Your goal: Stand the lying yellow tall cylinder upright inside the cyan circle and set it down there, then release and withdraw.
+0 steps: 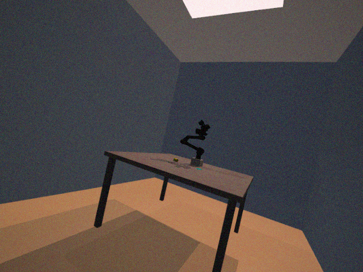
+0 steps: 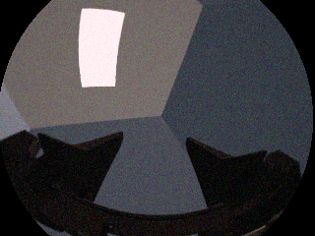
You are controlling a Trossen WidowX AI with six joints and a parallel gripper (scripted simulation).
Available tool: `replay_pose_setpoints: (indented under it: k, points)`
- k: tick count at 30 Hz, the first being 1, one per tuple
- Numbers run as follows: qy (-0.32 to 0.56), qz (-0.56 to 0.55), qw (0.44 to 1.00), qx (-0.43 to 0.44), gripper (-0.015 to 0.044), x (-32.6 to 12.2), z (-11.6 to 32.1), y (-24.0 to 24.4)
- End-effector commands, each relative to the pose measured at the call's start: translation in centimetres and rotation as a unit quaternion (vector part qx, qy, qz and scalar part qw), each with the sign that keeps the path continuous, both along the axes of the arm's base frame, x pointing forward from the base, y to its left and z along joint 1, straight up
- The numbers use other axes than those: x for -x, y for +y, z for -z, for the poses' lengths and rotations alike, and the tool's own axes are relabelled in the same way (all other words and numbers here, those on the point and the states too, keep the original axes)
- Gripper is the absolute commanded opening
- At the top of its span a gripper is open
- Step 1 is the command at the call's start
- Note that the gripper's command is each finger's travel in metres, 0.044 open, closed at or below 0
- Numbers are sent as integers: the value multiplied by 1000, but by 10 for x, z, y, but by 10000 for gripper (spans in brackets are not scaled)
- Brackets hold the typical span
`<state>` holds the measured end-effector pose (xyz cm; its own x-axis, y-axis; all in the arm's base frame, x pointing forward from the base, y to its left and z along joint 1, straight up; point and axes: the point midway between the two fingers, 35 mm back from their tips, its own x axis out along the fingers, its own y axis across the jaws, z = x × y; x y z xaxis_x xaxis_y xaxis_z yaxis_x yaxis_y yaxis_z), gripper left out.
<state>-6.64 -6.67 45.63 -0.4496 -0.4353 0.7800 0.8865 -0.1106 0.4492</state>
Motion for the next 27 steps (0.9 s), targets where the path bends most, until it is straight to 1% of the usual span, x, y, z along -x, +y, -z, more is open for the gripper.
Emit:
replay_pose_setpoints:
  k: [1,3,4,8,13,16,19,23,27]
  points:
    - [0,6,1000,1,374,1,0,2]
    - [0,59,998,8,321,12,-4,15]
    - [-1,98,995,12,309,19,-6,26]
    - [-9,257,966,26,309,40,-12,75]
    - [-33,447,893,37,309,47,-12,142]
    - [-55,552,831,39,309,41,-8,183]
    - [-84,647,757,41,309,26,-1,223]
    - [-132,754,642,41,309,-6,12,271]
    - [-190,834,515,41,309,-50,30,308]
